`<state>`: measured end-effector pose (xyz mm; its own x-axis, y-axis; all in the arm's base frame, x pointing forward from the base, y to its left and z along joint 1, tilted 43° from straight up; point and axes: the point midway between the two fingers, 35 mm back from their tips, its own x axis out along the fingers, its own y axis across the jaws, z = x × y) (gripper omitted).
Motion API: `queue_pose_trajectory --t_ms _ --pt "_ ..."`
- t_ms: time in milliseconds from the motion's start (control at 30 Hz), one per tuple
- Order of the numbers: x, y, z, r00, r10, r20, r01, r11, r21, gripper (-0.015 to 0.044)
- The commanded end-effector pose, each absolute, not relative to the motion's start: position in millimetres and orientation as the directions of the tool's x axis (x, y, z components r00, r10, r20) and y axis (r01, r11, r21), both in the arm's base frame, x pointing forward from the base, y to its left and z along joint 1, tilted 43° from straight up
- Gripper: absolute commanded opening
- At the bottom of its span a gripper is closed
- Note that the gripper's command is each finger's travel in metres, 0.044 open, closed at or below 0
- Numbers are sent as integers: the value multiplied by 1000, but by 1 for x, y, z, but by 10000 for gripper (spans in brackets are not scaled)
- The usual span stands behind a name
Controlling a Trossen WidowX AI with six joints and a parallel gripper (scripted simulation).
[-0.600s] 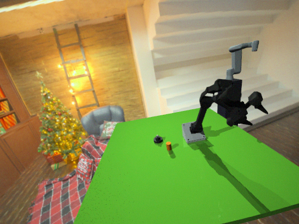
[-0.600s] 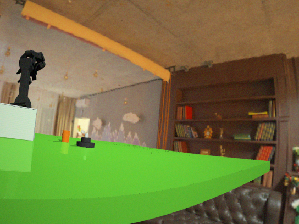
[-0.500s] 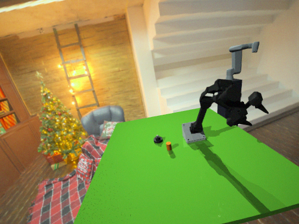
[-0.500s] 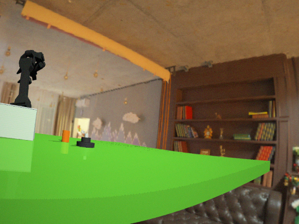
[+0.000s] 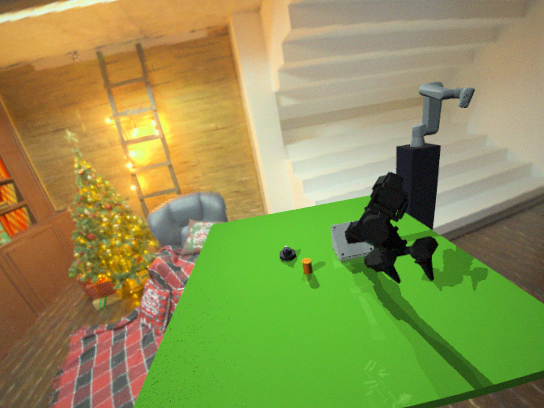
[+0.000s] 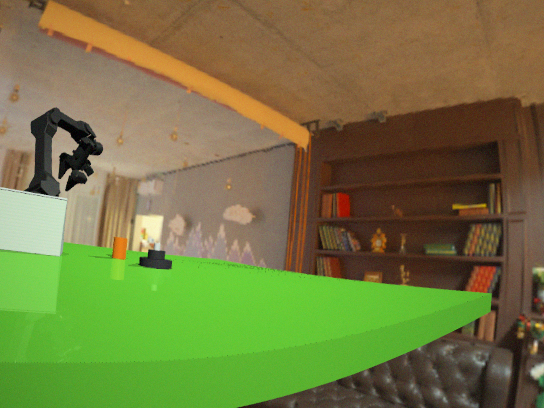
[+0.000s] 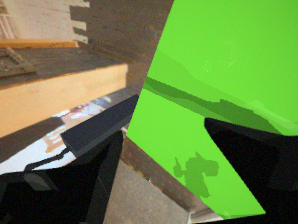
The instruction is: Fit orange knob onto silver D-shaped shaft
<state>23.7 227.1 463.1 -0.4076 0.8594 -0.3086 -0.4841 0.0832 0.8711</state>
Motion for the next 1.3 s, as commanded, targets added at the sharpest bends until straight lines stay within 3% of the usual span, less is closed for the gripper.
queue_pose_trajectory --t_ms 0,300,567,900,1267 --pt "74 238 433 -290 882 -372 -501 191 844 440" --pt "196 212 333 -50 828 -559 -456 479 750 440" --pt "261 134 233 27 722 -691 -365 651 666 440" --pt "251 24 120 -23 673 -739 -250 712 656 440" --pt "250 51 95 -25 674 -738 -249 711 658 440"
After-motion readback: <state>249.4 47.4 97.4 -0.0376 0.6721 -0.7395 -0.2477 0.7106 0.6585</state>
